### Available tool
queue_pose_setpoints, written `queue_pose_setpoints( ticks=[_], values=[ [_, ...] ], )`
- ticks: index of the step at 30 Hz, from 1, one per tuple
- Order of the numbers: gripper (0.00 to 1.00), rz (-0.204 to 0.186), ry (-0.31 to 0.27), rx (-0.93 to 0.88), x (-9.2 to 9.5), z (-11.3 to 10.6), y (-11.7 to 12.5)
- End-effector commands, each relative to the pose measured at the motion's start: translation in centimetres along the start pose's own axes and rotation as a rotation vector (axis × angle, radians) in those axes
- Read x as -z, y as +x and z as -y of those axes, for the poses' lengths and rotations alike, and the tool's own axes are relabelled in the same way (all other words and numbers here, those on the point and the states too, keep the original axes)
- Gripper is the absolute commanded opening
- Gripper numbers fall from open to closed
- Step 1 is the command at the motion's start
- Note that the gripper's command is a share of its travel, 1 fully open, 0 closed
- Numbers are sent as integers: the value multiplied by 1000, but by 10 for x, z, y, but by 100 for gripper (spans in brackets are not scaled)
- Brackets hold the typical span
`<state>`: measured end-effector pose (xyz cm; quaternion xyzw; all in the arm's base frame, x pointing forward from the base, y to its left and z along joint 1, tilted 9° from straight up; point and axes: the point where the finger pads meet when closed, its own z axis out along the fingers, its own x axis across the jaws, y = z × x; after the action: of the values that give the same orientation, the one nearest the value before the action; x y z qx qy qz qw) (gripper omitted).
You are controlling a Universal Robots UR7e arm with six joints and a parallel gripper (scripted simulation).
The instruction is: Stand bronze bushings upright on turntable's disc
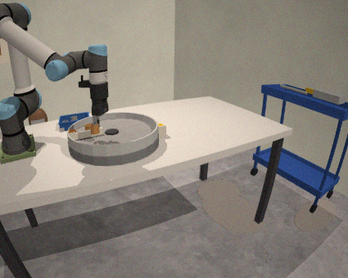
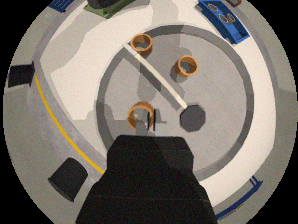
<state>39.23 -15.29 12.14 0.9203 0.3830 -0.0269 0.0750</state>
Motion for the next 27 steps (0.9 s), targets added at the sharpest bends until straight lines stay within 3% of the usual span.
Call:
queue_pose_setpoints(
  ticks=[1, 27],
  values=[
    [0, 0, -1, 0, 0, 0, 0],
    [0, 0, -1, 0, -30, 0, 0]
  ],
)
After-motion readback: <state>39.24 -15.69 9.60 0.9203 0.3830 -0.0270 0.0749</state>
